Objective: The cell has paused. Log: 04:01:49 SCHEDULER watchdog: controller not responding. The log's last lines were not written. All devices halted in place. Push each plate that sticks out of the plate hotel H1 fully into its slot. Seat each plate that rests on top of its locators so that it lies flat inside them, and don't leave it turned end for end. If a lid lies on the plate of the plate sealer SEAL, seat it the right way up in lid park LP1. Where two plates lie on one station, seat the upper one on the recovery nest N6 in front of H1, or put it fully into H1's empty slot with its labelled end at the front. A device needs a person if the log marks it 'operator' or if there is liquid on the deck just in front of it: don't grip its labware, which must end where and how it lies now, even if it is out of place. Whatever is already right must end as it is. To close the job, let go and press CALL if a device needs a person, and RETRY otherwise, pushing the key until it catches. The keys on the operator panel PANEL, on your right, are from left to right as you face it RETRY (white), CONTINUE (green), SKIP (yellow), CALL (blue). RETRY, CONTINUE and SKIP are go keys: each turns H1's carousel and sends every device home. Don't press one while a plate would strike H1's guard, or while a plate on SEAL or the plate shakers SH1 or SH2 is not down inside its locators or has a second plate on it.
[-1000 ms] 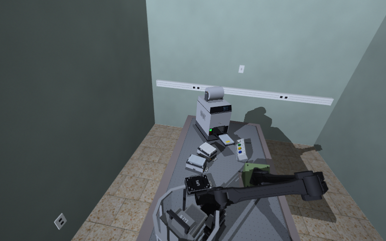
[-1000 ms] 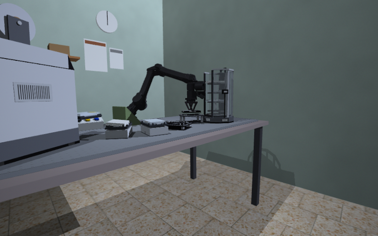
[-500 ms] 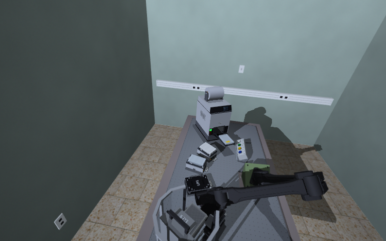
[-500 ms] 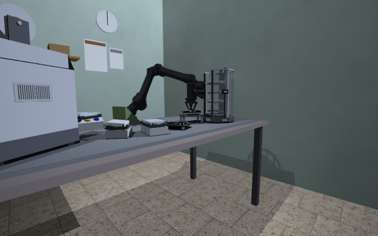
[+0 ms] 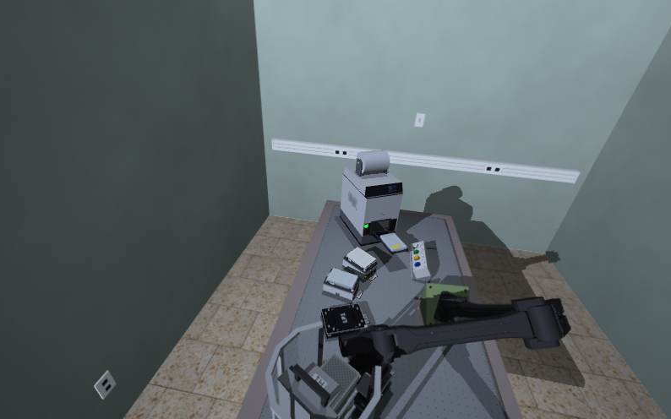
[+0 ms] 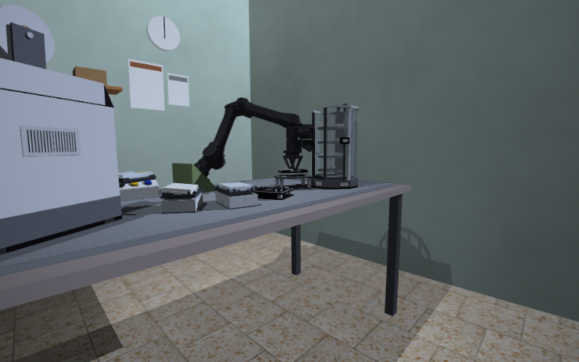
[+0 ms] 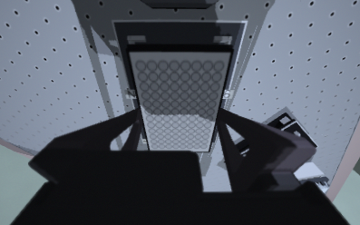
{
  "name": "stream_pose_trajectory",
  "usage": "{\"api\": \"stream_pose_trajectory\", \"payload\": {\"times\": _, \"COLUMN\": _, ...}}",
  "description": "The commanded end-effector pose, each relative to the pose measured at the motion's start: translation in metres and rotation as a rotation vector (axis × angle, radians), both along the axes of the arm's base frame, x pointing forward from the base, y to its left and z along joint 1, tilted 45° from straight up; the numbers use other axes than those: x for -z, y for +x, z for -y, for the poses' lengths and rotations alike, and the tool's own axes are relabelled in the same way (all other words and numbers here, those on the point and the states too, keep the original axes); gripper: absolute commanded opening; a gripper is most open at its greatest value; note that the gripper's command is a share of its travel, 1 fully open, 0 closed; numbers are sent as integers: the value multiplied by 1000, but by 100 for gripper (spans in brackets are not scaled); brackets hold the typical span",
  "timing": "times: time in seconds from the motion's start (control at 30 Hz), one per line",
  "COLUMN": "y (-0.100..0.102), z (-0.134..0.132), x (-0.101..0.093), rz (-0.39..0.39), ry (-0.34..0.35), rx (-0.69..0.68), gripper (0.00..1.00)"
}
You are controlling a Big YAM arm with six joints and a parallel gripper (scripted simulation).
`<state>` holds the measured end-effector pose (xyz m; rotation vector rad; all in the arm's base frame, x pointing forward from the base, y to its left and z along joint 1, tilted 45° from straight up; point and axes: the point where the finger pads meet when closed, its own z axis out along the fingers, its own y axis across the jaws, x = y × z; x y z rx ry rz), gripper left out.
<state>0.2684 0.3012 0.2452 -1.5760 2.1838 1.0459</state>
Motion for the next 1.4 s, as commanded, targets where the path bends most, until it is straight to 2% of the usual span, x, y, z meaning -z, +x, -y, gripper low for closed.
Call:
{"api": "stream_pose_trajectory", "payload": {"times": 0.0, "y": -4, "z": -6, "x": 9, "rz": -16, "ry": -9, "rx": -11, "gripper": 80}}
{"api": "stream_pose_trajectory", "payload": {"times": 1.37, "y": -6, "z": -10, "x": 13, "rz": -17, "ry": -10, "rx": -10, "gripper": 80}}
